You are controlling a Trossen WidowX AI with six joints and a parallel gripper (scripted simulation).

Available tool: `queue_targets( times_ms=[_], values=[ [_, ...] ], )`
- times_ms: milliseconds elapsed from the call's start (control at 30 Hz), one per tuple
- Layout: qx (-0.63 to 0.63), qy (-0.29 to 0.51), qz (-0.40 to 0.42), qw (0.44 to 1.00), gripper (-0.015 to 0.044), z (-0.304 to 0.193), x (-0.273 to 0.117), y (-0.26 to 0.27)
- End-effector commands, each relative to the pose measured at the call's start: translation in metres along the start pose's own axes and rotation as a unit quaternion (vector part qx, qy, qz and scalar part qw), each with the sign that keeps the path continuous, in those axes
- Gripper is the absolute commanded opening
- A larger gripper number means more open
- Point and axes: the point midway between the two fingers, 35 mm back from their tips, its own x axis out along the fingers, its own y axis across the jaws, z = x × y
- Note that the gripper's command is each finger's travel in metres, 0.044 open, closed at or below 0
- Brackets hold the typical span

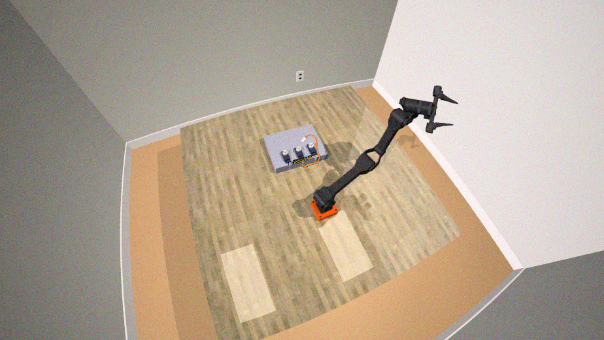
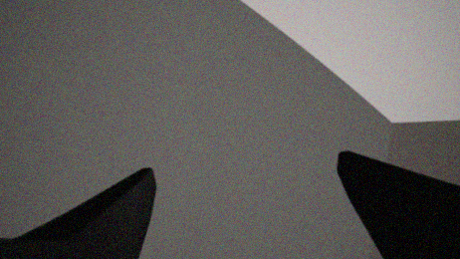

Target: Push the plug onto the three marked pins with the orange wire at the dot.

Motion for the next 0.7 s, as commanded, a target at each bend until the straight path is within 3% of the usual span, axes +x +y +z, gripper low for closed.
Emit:
queue_targets(
  times_ms=[0, 333, 667],
  values=[
    [0.001, 0.001, 0.000, 1.000, 0.0374, -0.001, 0.000, 0.000],
    [0.027, 0.039, -0.010, 0.999, 0.0115, -0.045, 0.016, 0.004],
    [0.067, 0.110, -0.031, 0.991, 0.0115, -0.122, 0.035, 0.014]
  ],
)
